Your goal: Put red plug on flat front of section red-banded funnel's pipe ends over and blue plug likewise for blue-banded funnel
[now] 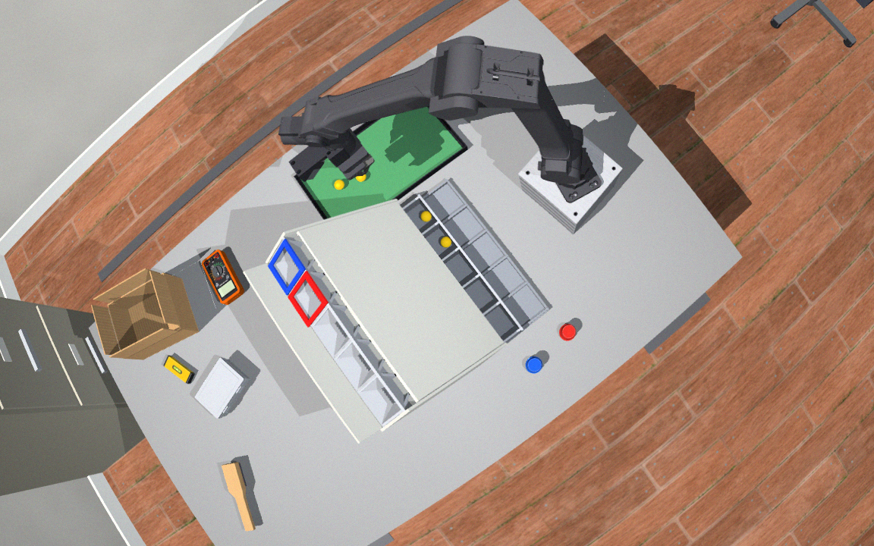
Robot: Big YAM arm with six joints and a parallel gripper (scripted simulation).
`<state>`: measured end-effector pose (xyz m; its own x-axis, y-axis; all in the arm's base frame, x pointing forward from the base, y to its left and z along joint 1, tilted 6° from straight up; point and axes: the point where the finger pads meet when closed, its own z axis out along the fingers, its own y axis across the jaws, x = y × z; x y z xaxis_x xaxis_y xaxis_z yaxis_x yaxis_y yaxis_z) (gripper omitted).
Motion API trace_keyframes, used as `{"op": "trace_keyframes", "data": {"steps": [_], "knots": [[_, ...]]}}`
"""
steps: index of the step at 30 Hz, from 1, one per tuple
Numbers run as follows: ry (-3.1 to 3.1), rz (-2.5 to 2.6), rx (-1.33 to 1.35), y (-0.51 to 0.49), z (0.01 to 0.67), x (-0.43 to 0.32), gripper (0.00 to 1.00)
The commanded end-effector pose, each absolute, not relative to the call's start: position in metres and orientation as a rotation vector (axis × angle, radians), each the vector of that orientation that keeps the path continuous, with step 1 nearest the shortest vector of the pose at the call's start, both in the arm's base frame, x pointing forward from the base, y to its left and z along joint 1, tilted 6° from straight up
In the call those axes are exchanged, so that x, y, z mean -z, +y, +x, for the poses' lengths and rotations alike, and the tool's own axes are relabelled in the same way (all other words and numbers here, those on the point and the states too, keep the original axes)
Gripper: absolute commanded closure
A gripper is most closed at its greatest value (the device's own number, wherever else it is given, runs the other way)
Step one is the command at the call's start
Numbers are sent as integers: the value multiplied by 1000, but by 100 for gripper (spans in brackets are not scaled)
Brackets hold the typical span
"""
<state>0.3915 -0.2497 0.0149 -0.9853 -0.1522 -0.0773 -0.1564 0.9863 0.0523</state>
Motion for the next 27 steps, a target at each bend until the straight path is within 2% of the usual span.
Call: {"op": "trace_keyframes", "data": {"steps": [1,27], "knots": [[3034,-239,-62,-266,407,-24,20],[3046,-239,-78,-276,415,-26,20]]}}
